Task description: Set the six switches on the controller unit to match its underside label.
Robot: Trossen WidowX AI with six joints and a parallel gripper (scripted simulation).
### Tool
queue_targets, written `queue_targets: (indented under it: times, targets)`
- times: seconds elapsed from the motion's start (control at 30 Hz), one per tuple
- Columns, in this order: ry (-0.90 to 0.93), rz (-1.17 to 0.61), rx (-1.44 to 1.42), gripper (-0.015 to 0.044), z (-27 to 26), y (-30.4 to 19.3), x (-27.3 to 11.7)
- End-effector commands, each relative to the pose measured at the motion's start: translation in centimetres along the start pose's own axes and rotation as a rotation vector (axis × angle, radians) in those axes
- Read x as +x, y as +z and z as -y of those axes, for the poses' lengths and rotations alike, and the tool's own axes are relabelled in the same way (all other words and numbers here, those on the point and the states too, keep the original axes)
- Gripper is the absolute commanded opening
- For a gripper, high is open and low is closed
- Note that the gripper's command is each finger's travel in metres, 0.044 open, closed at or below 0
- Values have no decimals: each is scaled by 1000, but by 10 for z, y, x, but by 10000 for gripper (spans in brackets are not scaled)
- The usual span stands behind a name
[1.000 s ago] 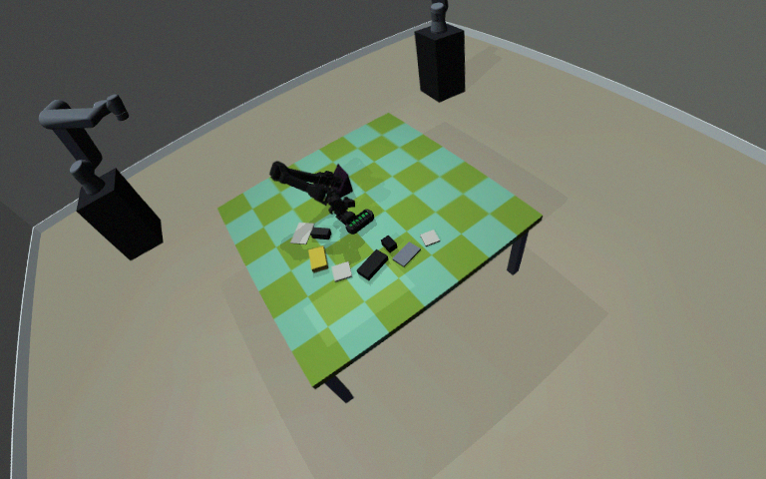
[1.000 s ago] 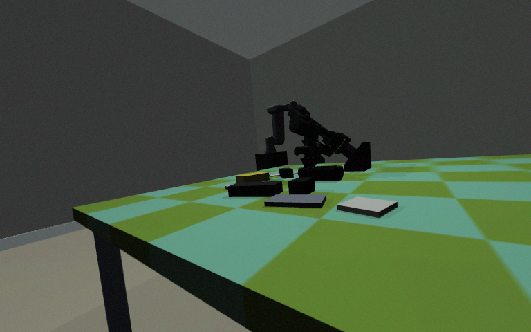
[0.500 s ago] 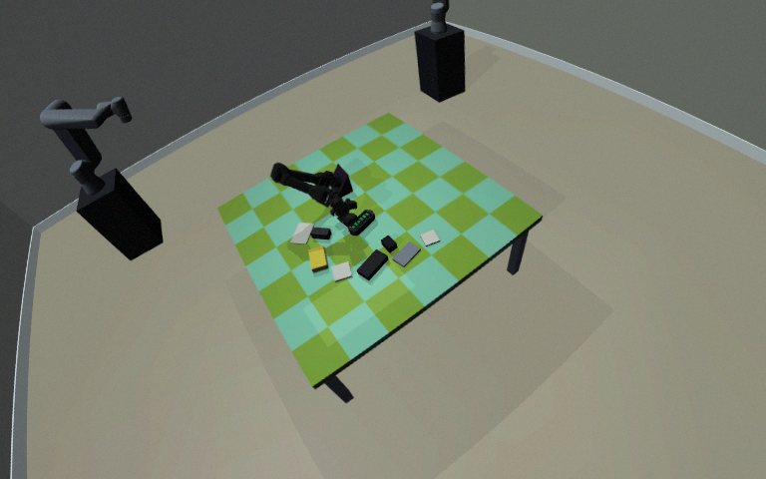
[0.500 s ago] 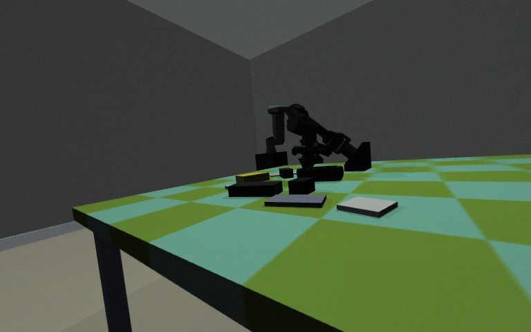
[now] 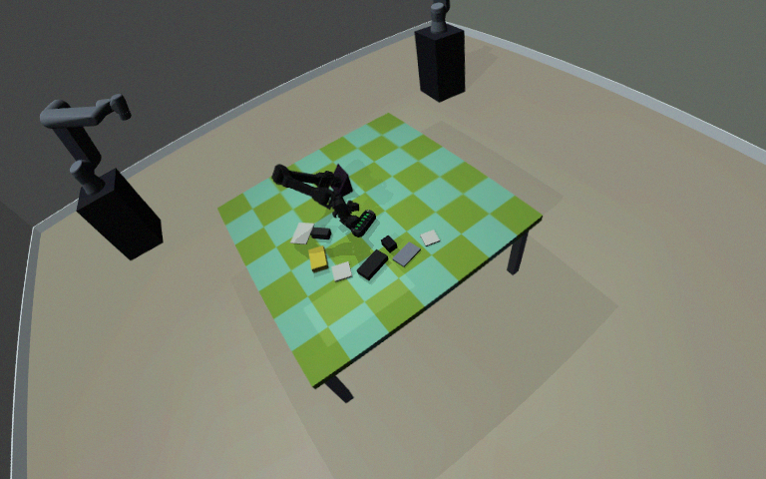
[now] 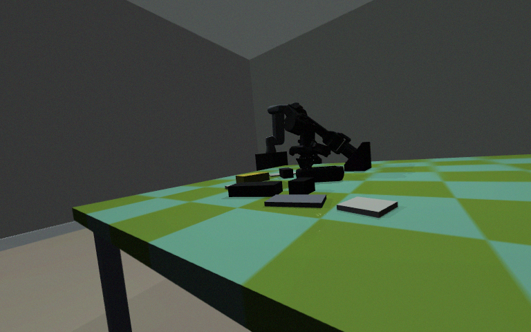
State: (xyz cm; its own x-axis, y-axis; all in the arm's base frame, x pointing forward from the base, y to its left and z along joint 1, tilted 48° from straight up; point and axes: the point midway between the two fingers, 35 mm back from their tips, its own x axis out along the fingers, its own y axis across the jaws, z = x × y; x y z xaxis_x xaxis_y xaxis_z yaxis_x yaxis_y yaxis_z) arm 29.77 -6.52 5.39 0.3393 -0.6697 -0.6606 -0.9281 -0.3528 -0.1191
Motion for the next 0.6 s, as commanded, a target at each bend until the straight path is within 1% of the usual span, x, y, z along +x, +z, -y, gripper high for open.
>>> queue_targets:
  times: [0.0,0.33,0.4,0.57]
  targets:
    - [1,5,-7,0,6,2,3]
    - [1,5,-6,0,18,3,7]
    - [1,2,1,0,9,1,-3]
    - [8,9,-6,0,-28,3,-57]
